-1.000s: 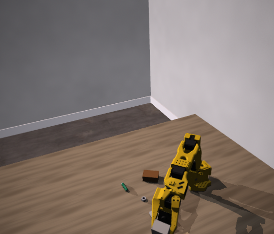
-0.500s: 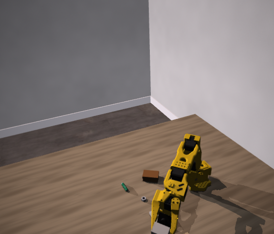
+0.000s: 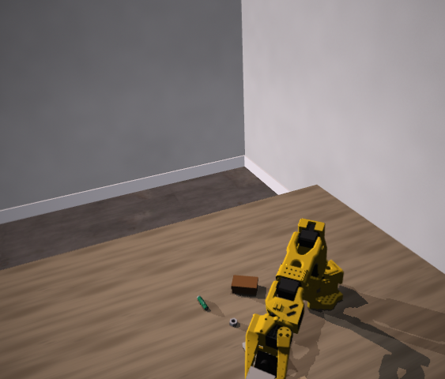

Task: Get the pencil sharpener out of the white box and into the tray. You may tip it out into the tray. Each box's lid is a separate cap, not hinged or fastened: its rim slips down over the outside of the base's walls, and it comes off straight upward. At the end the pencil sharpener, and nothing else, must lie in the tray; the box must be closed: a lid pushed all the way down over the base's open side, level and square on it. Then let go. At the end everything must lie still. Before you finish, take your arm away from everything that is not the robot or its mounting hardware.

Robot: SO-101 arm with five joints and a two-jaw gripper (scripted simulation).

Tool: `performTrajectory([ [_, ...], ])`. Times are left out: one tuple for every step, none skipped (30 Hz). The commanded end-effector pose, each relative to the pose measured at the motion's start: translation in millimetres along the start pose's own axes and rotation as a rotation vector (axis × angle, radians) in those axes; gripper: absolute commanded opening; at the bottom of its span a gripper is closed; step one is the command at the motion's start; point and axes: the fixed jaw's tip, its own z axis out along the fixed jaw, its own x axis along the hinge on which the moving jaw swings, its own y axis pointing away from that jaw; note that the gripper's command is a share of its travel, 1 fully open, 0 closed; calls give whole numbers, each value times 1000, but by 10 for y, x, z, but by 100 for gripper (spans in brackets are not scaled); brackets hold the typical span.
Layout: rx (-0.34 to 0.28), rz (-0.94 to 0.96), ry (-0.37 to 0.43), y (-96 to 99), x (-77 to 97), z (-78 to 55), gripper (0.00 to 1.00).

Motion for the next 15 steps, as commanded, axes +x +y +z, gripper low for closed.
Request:
performTrajectory([
  [8, 9, 54, -33, 121, -17, 21],
  [8, 9, 54, -34, 112, -10, 21],
  [8, 10, 54, -36, 103, -3, 21],
  [9, 10, 54, -37, 93, 4, 21],
  [9, 10, 54, -39, 83, 11, 21],
  [9, 11, 54, -40, 73, 18, 21],
  [9, 11, 54, -41, 63, 25, 21],
  [10, 12, 54, -43, 53, 32, 21],
  [10, 12, 54, -44, 42, 40, 21],
  [10, 13, 54, -46, 31, 47, 21],
  [10, 13, 54, -48, 20, 55, 21],
  [11, 14, 54, -49, 9, 62, 21],
  [11, 14, 54, -51, -2, 69, 21],
  [11, 15, 54, -52, -14, 77, 21],
  [11, 15, 54, -52, -14, 77, 21],
])
